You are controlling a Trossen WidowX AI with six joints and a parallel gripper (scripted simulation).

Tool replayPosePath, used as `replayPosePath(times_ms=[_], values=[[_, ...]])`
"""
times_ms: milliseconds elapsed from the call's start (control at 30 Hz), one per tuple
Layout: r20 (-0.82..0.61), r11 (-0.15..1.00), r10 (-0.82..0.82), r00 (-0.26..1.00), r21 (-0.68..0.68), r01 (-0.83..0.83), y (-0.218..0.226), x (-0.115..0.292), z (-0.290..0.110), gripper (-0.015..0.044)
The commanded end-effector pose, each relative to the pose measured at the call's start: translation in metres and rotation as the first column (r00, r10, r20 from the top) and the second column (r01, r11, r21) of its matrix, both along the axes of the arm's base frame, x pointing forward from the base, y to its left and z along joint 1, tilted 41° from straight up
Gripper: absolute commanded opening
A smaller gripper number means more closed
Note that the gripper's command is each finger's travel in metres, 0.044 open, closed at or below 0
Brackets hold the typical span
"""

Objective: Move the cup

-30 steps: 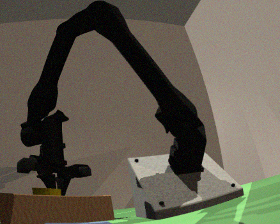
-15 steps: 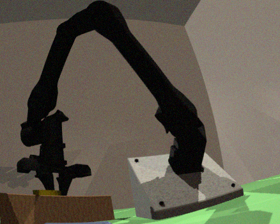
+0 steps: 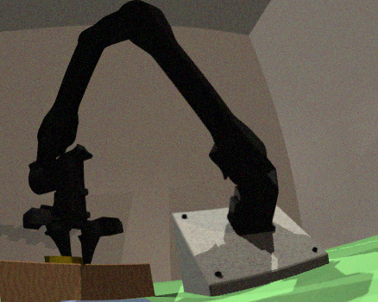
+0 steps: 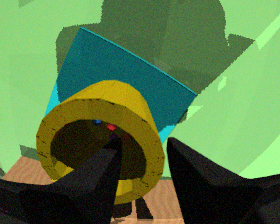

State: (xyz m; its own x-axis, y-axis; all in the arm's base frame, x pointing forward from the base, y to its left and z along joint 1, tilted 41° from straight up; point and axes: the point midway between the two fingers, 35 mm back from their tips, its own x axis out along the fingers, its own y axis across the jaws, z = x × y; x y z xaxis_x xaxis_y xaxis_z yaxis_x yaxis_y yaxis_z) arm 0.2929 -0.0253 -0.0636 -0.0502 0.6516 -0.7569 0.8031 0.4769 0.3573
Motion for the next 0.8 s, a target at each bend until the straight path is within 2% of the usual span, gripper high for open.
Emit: replayPosePath(times_ms=[0, 767], values=[[0.007, 1.000, 0.004, 1.000, -0.005, -0.004, -0.006, 0.002, 0.006, 0.0147], [0.003, 1.000, 0.000, 1.000, -0.003, 0.000, -0.030, 0.001, 0.033, 0.0147]])
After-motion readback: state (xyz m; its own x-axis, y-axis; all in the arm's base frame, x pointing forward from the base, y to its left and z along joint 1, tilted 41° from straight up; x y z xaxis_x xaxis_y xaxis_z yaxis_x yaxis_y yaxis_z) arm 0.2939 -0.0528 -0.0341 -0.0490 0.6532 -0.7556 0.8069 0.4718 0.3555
